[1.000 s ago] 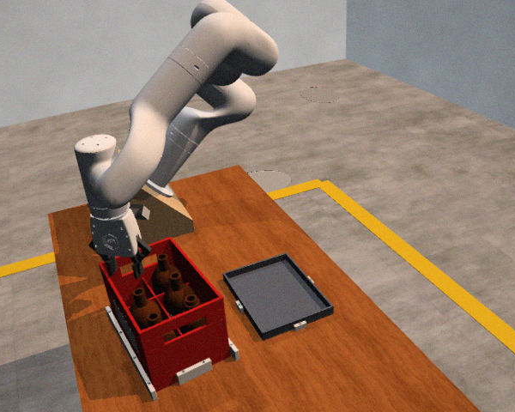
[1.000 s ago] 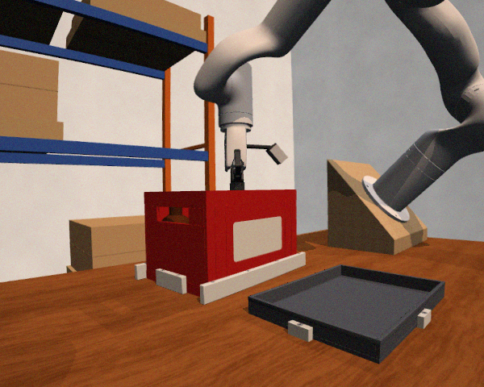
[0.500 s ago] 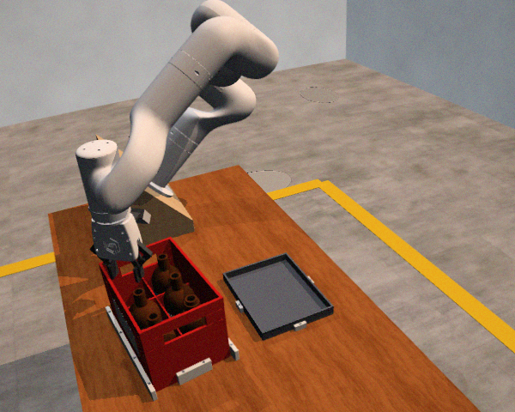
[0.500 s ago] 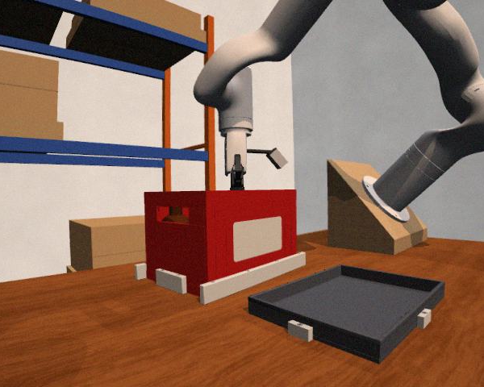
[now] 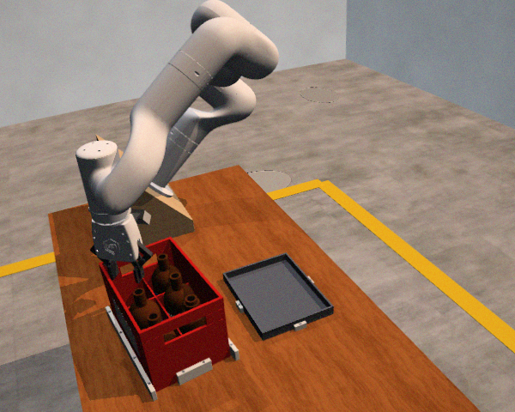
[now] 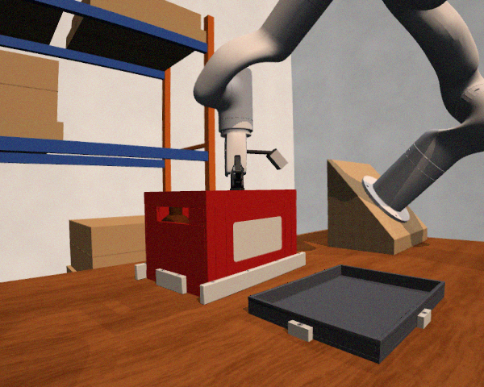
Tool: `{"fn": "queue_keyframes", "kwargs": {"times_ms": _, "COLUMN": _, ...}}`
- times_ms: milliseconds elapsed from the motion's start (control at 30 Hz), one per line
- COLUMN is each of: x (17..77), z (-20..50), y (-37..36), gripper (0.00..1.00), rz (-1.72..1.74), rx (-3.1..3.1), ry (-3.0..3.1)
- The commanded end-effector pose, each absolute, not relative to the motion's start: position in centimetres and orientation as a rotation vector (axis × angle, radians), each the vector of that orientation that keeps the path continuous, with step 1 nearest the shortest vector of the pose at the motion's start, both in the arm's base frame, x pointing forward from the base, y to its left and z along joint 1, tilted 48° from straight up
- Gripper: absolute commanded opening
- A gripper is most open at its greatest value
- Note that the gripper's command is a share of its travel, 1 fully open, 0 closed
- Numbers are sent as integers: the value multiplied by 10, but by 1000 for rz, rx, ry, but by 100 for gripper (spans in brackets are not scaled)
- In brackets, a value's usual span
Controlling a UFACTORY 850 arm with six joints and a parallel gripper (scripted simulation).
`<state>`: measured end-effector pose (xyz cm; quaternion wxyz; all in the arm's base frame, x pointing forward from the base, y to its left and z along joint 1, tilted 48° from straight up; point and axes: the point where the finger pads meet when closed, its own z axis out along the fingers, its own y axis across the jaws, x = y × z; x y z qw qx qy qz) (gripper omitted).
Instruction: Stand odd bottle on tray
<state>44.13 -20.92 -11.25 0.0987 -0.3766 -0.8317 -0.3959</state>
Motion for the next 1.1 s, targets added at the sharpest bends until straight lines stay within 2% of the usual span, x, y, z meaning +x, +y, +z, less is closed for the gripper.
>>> {"fn": "queue_keyframes", "kwargs": {"times_ms": 0, "x": 442, "z": -112, "y": -210, "gripper": 65, "rz": -1171, "rx": -1115, "ry": -2462}}
{"fn": "queue_keyframes", "kwargs": {"times_ms": 100, "x": 442, "z": -112, "y": -210, "gripper": 65, "rz": -1171, "rx": -1115, "ry": -2462}}
{"fn": "queue_keyframes", "kwargs": {"times_ms": 133, "x": 442, "z": -112, "y": -210, "gripper": 0, "rz": -1171, "rx": -1115, "ry": -2462}}
{"fn": "queue_keyframes", "kwargs": {"times_ms": 1067, "x": 442, "z": -112, "y": -210, "gripper": 0, "rz": -1171, "rx": -1115, "ry": -2462}}
